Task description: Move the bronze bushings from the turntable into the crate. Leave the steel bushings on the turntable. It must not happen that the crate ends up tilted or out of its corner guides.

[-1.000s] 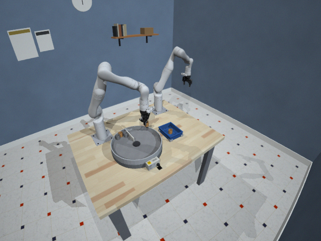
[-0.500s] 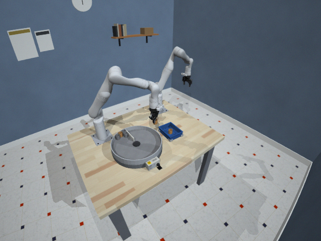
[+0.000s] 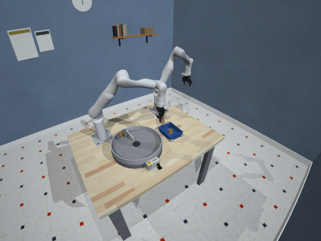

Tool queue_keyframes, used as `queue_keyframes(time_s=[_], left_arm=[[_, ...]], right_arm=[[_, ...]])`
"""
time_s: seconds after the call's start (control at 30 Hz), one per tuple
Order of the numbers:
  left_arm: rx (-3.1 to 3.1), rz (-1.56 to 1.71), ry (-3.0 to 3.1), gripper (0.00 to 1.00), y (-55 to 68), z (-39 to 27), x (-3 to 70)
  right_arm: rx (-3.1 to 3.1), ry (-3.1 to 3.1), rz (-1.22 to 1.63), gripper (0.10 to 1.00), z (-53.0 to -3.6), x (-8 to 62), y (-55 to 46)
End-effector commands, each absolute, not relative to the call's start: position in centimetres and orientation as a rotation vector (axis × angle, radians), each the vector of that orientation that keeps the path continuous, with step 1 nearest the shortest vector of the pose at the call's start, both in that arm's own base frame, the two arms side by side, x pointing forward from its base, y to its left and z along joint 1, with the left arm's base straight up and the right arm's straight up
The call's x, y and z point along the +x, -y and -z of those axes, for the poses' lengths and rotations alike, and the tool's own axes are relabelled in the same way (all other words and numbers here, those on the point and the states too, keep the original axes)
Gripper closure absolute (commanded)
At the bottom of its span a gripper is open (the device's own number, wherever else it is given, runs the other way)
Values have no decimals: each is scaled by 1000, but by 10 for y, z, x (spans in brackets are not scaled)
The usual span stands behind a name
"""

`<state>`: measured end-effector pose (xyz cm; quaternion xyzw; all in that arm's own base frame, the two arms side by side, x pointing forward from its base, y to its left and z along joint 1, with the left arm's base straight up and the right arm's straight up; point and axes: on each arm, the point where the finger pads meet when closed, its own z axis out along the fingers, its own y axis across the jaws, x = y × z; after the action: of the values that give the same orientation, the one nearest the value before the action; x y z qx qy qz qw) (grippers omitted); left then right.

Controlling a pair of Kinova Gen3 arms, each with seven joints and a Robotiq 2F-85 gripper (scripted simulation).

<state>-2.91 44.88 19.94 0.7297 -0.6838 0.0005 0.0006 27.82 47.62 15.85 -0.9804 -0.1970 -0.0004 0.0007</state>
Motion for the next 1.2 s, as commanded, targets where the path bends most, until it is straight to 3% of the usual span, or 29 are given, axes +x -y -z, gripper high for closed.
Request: queue_keyframes(time_s=[0.0,1.17], left_arm=[[2292,0,2148,1,-449,-200,-29],[2292,0,2148,1,-449,-200,-29]], right_arm=[[-3078,619,2,1000,-160,281,-487],[-3078,619,2,1000,-160,291,-534]])
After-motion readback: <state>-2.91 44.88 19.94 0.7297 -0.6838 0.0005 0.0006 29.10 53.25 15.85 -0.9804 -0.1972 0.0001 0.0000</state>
